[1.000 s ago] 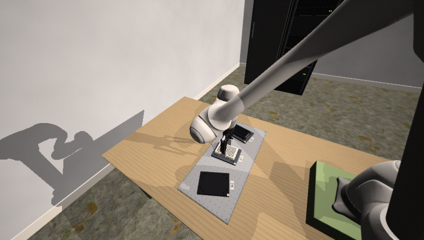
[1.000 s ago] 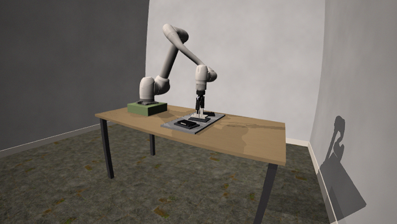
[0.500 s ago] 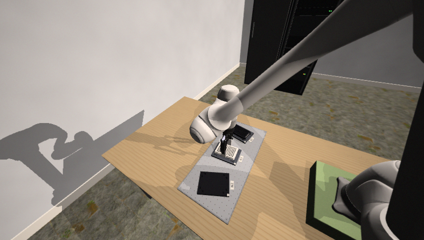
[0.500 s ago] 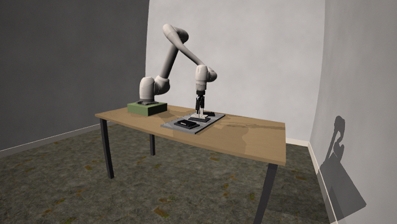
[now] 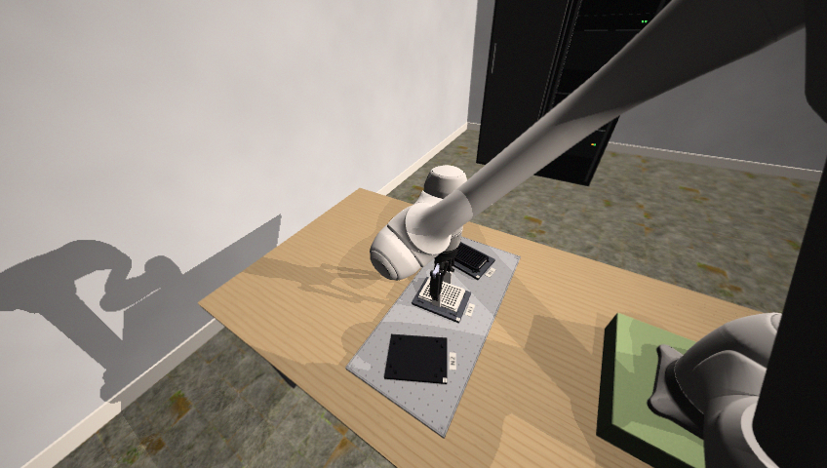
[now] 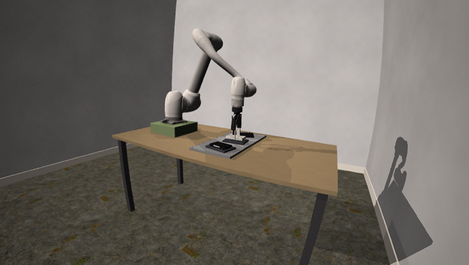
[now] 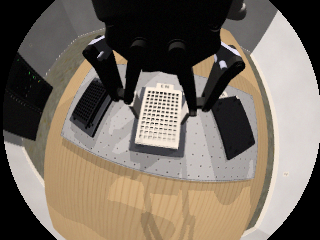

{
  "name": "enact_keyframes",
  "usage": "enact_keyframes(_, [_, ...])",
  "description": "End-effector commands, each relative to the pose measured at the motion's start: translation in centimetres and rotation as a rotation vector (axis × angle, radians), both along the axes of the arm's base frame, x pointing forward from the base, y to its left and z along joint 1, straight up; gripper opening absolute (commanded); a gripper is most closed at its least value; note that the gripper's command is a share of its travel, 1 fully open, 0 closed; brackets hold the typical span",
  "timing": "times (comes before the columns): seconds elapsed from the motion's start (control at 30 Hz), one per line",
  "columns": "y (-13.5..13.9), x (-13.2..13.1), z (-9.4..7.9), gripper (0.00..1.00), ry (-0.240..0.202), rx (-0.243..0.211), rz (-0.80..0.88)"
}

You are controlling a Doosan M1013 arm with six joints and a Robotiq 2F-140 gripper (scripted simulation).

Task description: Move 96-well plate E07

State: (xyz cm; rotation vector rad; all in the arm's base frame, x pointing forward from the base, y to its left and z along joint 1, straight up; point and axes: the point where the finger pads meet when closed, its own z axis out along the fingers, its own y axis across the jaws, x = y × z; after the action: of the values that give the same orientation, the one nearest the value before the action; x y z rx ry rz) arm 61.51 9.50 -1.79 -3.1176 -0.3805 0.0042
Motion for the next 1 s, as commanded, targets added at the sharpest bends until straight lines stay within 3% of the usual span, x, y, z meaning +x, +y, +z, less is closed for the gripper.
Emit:
enact_keyframes(0.0, [0.00, 0.00, 0.01, 0.00, 0.000, 0.000, 0.000])
enact_keyframes(0.97, [0.01, 0.00, -0.43, 0.00, 0.000, 0.000, 0.000])
